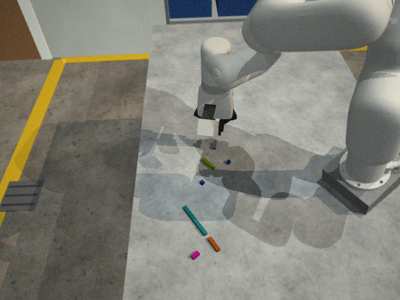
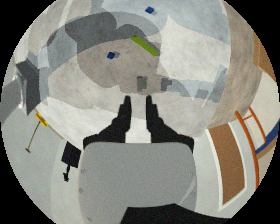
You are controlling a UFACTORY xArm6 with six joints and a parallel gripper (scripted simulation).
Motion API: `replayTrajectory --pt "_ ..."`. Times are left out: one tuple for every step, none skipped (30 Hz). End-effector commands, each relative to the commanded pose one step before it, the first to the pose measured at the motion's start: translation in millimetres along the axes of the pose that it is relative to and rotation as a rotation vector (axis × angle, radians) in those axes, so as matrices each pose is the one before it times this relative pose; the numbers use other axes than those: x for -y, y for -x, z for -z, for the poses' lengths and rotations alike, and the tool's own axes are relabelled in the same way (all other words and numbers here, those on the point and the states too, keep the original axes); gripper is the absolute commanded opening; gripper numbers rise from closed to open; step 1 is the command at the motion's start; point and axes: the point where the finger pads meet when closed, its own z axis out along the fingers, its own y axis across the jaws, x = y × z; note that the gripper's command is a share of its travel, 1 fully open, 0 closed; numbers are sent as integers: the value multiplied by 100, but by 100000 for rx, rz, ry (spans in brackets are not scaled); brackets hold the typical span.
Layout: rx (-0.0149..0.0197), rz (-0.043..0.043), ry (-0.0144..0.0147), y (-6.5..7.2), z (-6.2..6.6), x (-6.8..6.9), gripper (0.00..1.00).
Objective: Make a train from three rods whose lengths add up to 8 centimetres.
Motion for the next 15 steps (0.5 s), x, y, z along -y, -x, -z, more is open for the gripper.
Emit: replayTrajectory --pt "111 44 298 41 -215 -120 24" --pt "2 0 -1 2 -118 1 24" --pt "-1 0 0 2 -125 0 24" --pt "-2 0 1 2 -132 0 24" --pt "1 0 0 2 -139 1 24" --pt "2 -1 -2 3 -145 2 24" --pt "-3 1 2 2 -149 -1 24" --pt "0 0 0 3 -154 1 24" --pt "3 -1 -2 3 -158 2 24" --pt "-3 1 2 2 -160 -1 24" --pt "0 0 0 0 0 0 24" --pt "0 0 0 0 0 0 24" --pt "0 0 0 3 -163 1 24" --pt "3 -1 -2 3 -165 2 24" --pt "-3 1 2 2 -165 -1 24"
